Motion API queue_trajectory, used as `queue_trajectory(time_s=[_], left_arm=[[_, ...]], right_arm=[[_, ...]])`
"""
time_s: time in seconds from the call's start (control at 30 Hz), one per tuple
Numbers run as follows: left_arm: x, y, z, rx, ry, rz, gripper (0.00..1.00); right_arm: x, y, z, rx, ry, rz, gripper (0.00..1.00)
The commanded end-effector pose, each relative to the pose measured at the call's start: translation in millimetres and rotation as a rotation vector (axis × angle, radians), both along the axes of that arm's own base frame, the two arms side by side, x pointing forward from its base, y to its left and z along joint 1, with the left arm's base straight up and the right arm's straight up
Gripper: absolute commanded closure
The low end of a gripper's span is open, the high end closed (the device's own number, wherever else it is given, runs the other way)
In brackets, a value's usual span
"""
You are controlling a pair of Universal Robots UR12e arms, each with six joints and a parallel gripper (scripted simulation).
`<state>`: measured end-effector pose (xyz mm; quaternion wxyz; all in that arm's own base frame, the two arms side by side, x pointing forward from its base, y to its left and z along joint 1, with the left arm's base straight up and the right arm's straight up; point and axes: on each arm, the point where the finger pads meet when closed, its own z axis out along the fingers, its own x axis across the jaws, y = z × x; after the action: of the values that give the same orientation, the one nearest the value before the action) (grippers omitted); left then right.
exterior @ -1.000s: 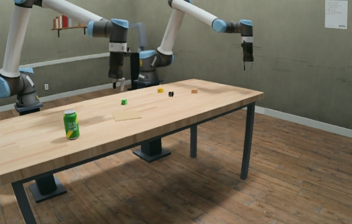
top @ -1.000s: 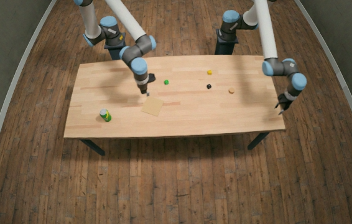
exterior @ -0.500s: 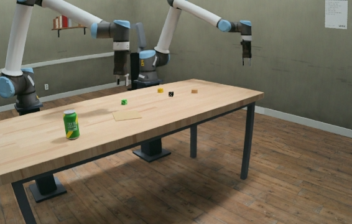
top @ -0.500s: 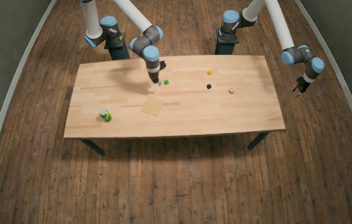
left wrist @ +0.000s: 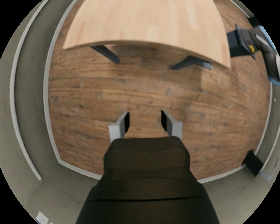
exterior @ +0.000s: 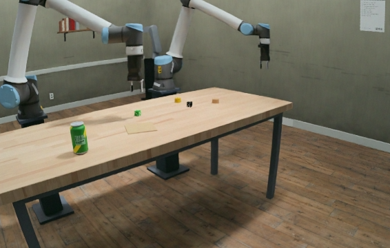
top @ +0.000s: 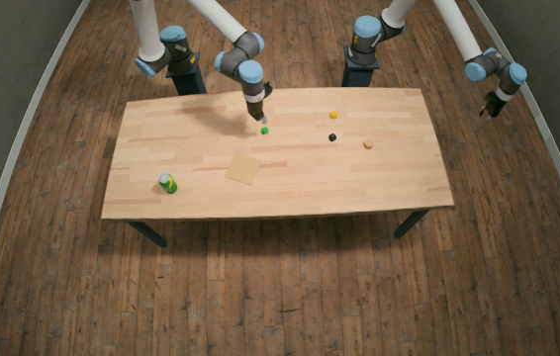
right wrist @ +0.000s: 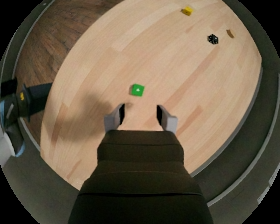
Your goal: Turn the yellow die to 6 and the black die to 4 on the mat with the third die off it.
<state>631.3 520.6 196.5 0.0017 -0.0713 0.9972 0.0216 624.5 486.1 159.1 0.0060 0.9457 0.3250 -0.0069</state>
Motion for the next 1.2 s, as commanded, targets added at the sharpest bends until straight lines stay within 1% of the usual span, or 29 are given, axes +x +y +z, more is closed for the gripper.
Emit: queue_trajectory(time_s=[0.0, 0.23, 0.3, 0.33, 0.37, 0.57, 0.8, 0.87, 0.9, 0.93, 1.1, 1.17], left_arm=[[-41.9, 26.6, 1.5, -0.003, 0.001, -0.015, 0.00], [-148.3, 74.3, 0.5, -0.011, 0.006, -0.045, 0.00], [-148.3, 74.3, 0.5, -0.011, 0.006, -0.045, 0.00], [-185.4, 88.0, 0.0, -0.013, 0.007, -0.051, 0.00], [-192.5, 88.9, -0.1, -0.014, 0.007, -0.056, 0.00], [-290.0, 110.0, -2.6, -0.022, 0.009, -0.084, 0.00], [-405.2, 117.6, -7.0, -0.031, 0.009, -0.114, 0.00], [-405.2, 117.6, -7.0, -0.031, 0.009, -0.114, 0.00], [-444.5, 118.2, -8.6, -0.032, 0.009, -0.118, 0.00], [-451.2, 117.0, -8.9, -0.033, 0.009, -0.122, 0.00], [-532.9, 108.2, -13.1, -0.037, 0.007, -0.138, 0.00], [-550.0, 104.2, -14.2, -0.038, 0.007, -0.143, 0.00]], right_arm=[[-7.9, 6.2, 1.1, 0.006, -0.004, 0.023, 0.00], [-20.9, 14.6, 0.9, 0.014, -0.007, 0.059, 0.00], [-20.9, 14.6, 0.9, 0.014, -0.007, 0.059, 0.00], [-22.0, 15.3, 0.9, 0.014, -0.008, 0.061, 0.00], [-22.8, 15.8, 0.9, 0.015, -0.008, 0.064, 0.00], [-25.2, 17.3, 0.8, 0.016, -0.009, 0.070, 0.00], [-25.3, 17.4, 0.8, 0.016, -0.009, 0.071, 0.00], [-25.3, 17.4, 0.8, 0.016, -0.009, 0.071, 0.00], [-25.3, 17.4, 0.8, 0.016, -0.009, 0.071, 0.00], [-25.3, 17.4, 0.8, 0.016, -0.009, 0.071, 0.00], [-25.3, 17.4, 0.3, 0.016, -0.009, 0.071, 0.00], [-25.3, 17.4, -2.8, 0.016, -0.009, 0.071, 0.00]])
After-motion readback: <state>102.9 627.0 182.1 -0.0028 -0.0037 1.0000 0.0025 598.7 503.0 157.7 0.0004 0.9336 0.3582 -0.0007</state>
